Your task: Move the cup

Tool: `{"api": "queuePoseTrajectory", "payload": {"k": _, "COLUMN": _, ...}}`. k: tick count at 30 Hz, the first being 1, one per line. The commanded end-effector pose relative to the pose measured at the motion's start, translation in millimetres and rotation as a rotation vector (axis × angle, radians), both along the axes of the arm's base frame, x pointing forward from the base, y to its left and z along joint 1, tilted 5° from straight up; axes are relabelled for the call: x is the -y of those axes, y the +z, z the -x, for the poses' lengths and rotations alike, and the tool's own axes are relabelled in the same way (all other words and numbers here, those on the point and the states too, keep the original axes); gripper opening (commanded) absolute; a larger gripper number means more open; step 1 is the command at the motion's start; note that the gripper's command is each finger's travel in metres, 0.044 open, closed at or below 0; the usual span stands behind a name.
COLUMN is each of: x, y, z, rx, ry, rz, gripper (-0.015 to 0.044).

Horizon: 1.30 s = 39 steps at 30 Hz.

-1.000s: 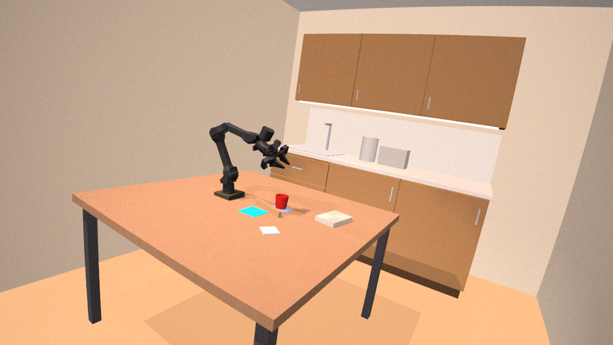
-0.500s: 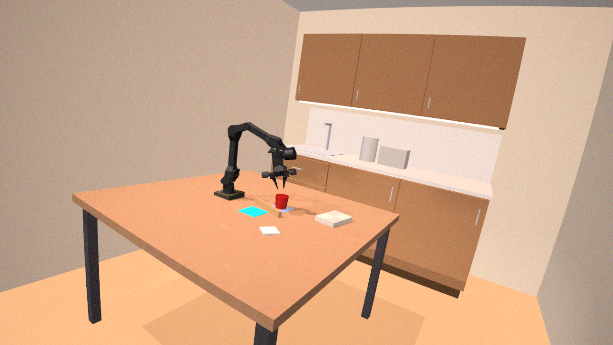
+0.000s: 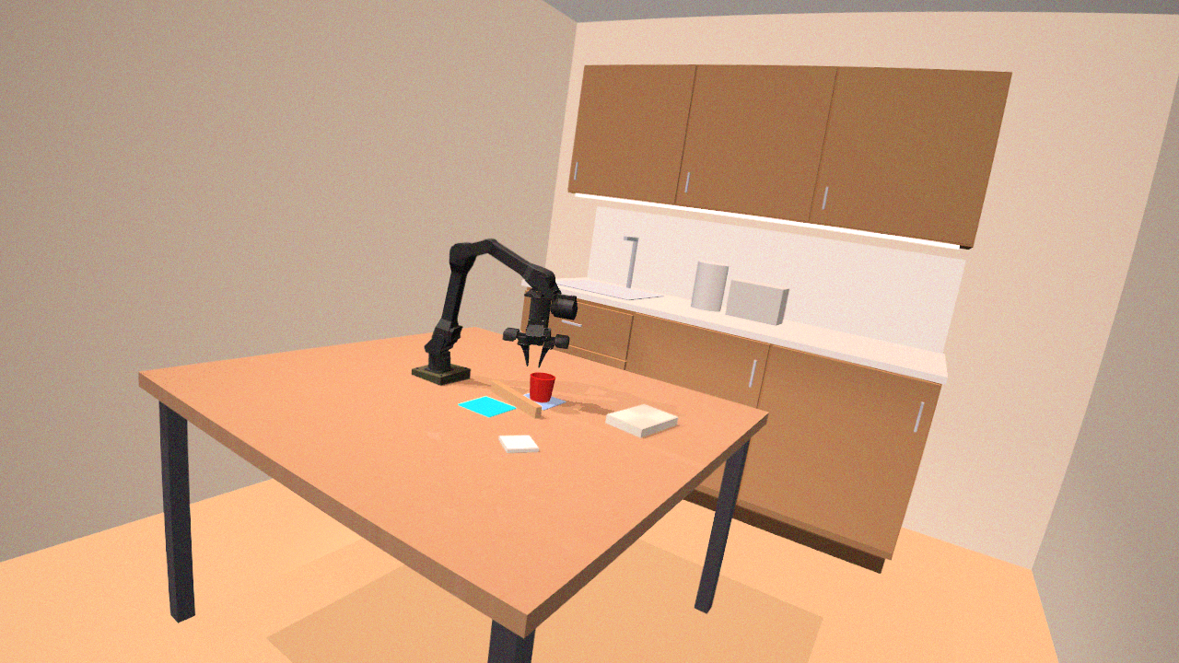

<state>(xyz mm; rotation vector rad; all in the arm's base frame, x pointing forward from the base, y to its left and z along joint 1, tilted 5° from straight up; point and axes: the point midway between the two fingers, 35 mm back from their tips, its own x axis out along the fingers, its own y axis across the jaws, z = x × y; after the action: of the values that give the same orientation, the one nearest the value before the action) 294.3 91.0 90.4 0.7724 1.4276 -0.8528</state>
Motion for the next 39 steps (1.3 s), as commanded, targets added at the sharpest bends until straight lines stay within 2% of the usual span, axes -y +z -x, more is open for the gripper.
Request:
{"api": "queuePoseTrajectory", "payload": {"k": 1, "x": 1, "y": -6, "z": 0, "rx": -0.002, "ry": -0.006, "rz": 0.007, "gripper": 0.0148}}
{"api": "queuePoseTrajectory", "payload": {"k": 39, "x": 3, "y": -63, "z": 3, "rx": -0.002, "ry": -0.006, "rz": 0.007, "gripper": 0.0148}}
